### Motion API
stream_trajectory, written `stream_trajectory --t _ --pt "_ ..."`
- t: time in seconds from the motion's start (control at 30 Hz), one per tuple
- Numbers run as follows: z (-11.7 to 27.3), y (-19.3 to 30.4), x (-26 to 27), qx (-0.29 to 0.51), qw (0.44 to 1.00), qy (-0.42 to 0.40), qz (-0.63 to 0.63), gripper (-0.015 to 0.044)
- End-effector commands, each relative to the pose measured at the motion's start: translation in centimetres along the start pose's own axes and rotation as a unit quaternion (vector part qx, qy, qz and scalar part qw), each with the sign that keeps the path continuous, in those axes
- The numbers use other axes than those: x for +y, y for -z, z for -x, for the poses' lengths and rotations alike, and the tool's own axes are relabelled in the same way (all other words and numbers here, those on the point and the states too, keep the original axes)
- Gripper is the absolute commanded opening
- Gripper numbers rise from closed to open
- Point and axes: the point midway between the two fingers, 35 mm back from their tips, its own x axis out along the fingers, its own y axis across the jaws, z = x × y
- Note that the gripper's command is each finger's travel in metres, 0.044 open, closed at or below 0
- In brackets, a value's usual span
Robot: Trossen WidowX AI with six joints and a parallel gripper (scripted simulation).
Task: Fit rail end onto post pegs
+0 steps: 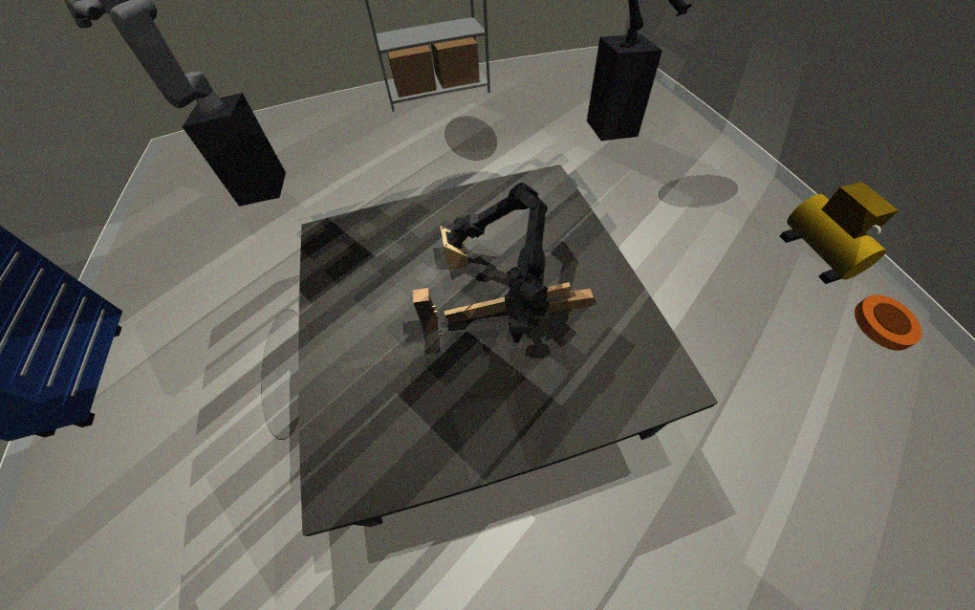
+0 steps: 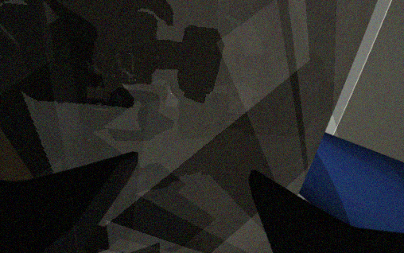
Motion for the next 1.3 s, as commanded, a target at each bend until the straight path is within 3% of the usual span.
stream_trajectory --t 0.0,0.33,1.27 --pt "0.4 6.7 2.9 0.02 0.997 -0.077 0.019 0.044" --pt "3.7 14.9 9.8 -0.046 0.979 -0.196 0.041 0.044" --pt "1.3 14.9 11.0 -0.051 0.978 -0.199 0.042 0.044"
